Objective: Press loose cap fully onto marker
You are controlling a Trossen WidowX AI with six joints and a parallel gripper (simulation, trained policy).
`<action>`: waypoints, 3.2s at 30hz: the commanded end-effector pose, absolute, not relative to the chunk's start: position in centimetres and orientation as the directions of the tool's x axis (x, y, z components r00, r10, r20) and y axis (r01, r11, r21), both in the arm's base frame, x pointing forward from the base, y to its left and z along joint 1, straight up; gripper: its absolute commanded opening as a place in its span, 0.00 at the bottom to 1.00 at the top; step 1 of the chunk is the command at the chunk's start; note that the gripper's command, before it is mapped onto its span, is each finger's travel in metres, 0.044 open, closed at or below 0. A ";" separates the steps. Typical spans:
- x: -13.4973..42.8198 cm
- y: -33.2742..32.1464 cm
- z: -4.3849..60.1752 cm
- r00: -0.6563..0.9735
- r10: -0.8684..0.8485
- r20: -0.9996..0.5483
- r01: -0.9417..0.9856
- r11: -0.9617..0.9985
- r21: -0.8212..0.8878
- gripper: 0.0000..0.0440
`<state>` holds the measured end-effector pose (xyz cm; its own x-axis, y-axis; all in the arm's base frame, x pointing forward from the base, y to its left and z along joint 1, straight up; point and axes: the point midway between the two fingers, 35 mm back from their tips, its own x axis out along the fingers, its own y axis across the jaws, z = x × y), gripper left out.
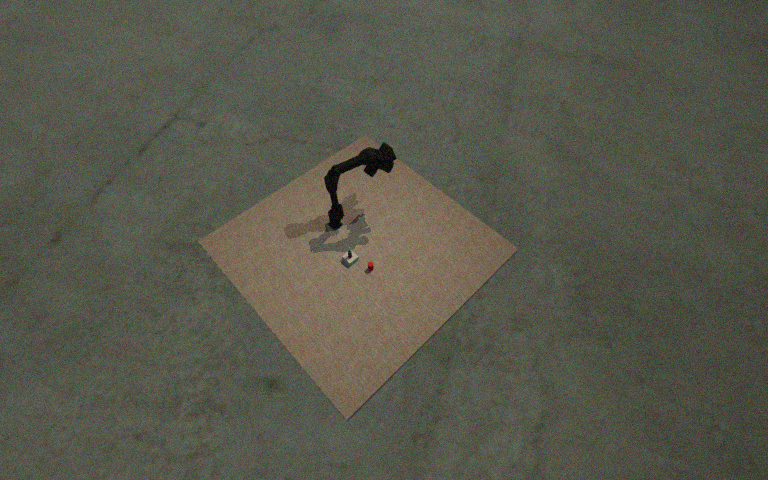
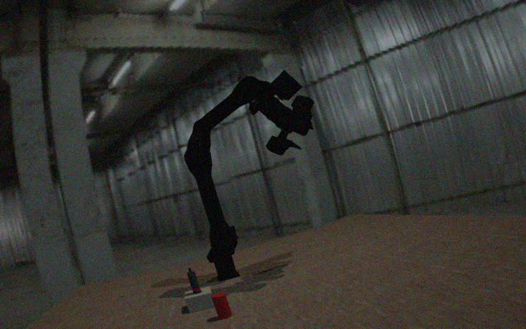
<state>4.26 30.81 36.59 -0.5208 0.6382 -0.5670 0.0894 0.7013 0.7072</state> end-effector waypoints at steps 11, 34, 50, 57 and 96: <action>8.2 30.7 34.9 -0.458 0.647 -0.610 0.115 0.723 0.681 0.77; 15.6 28.1 32.2 -0.329 0.653 -0.682 0.172 0.752 0.636 0.77; 20.9 25.5 30.4 -0.225 0.653 -0.723 0.193 0.757 0.624 0.77; 23.1 24.1 29.6 -0.182 0.646 -0.741 0.203 0.762 0.615 0.77; 32.1 13.7 25.2 0.002 0.528 -0.849 0.283 0.814 0.507 0.76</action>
